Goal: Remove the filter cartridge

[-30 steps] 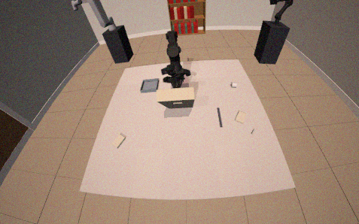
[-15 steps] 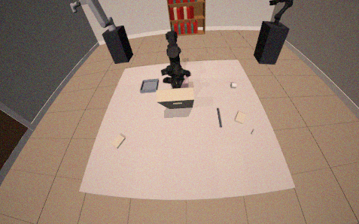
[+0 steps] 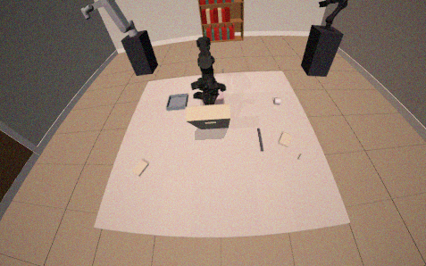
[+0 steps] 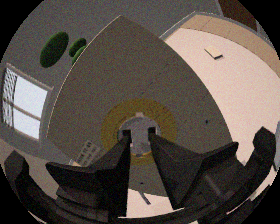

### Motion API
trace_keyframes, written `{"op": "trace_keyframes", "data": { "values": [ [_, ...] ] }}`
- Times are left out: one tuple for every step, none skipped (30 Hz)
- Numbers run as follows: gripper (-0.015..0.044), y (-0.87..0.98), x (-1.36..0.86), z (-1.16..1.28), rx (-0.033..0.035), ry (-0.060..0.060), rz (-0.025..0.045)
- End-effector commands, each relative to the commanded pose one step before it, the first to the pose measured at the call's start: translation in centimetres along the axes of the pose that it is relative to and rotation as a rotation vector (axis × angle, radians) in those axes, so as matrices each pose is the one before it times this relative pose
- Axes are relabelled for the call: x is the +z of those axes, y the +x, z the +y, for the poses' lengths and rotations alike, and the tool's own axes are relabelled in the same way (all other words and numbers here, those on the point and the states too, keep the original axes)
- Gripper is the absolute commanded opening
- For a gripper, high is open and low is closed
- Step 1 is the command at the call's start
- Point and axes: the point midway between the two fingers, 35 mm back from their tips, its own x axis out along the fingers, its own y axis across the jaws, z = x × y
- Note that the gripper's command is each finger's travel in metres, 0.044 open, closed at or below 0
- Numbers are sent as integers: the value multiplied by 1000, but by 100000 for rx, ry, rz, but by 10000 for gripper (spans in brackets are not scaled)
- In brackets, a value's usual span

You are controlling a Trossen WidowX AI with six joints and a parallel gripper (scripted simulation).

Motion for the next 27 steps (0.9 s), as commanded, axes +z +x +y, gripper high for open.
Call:
{"op": "trace_keyframes", "data": {
  "values": [
    [98, 106, -29, 77, 420, -498, 241],
    [98, 0, -8, -5, 0, 0, 0],
    [98, 0, -15, -10, 0, 0, 1],
    [98, 0, 0, 0, 0, 0, 0],
    [98, 0, -16, -12, -1, 0, 1],
    [98, 0, 0, 0, 0, 0, 0],
    [98, 0, -17, -13, -1, 0, 1],
    [98, 0, 0, 0, 0, 0, 0],
    [98, 0, -10, -6, 0, 0, 0],
    [98, 0, 0, 0, 0, 0, 0],
    [98, 0, 0, 0, 0, 0, 0],
    [98, 0, 0, 0, 0, 0, 0],
    [98, 22, 0, 0, 1, 0, -1],
    [98, 65, 0, 0, 3, 0, -3],
    [98, 85, 0, 0, 4, 0, -4],
    [98, 116, -1, -1, 5, 0, -6],
    [98, 74, -1, -1, 3, 0, -4],
    [98, 25, 0, 0, 1, 0, -1],
    [98, 0, 0, 0, 0, 0, 0],
    [98, 0, 0, 0, 0, 0, 0],
    [98, 27, 0, 0, 1, 0, -1],
    [98, 80, 1, 1, 4, 0, -4],
    [98, 134, 1, 0, 6, 0, -7],
    [98, 156, 0, 0, 7, 0, -8],
    [98, 138, 0, -1, 6, 0, -7],
    [98, 83, 0, -1, 4, 0, -4],
    [98, 60, 2, 3, 3, 0, -3]
  ]
}}
